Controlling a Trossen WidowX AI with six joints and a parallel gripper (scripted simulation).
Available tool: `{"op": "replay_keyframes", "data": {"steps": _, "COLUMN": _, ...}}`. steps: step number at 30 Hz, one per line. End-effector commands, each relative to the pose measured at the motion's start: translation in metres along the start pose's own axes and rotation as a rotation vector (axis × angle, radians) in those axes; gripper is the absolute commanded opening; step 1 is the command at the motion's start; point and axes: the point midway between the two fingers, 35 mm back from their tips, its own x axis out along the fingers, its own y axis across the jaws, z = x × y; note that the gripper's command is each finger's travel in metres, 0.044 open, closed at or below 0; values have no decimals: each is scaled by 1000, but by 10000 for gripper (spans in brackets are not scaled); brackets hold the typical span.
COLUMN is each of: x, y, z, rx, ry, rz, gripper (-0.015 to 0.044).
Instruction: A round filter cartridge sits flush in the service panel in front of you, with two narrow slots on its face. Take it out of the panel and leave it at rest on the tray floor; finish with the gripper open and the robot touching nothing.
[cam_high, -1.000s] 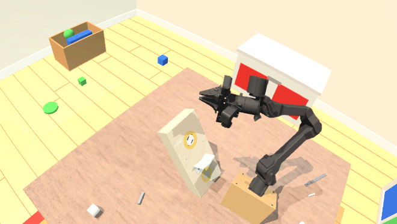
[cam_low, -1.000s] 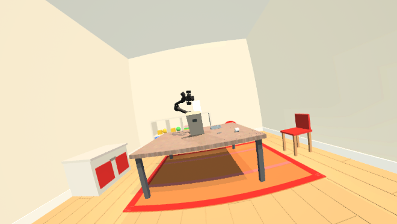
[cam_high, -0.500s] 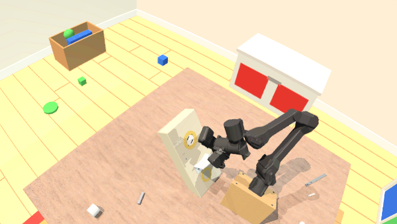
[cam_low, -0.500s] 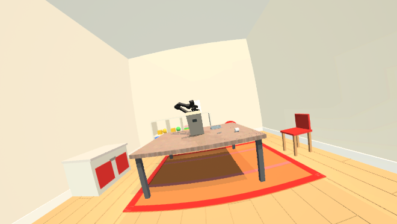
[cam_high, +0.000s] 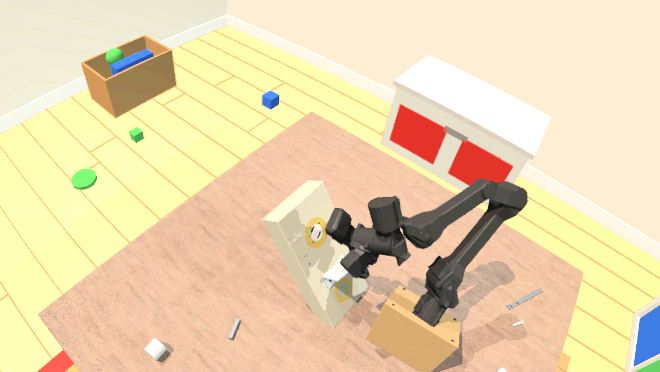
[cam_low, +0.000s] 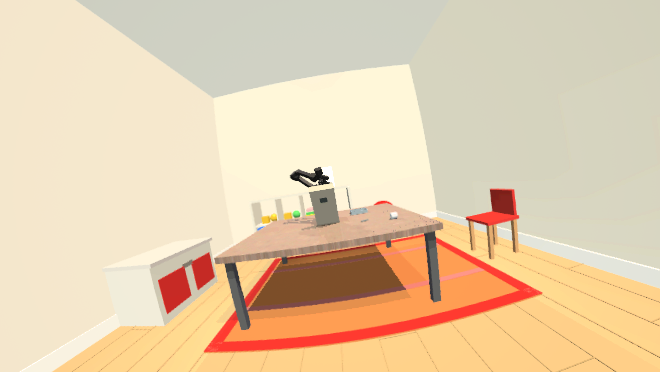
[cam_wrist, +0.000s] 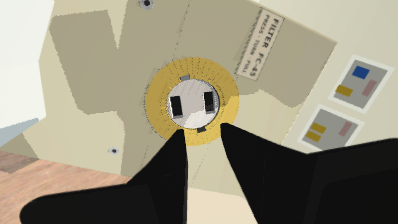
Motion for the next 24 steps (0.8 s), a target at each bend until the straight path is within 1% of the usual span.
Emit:
{"op": "replay_keyframes", "data": {"steps": 1, "x": 5, "y": -1, "z": 1, "rx": -4, "ry": -6, "rz": -2, "gripper": 111}}
{"op": "replay_keyframes", "data": {"steps": 24, "x": 42, "y": 1, "z": 0, "rx": -6, "ry": 2, "rz": -6, "gripper": 111}}
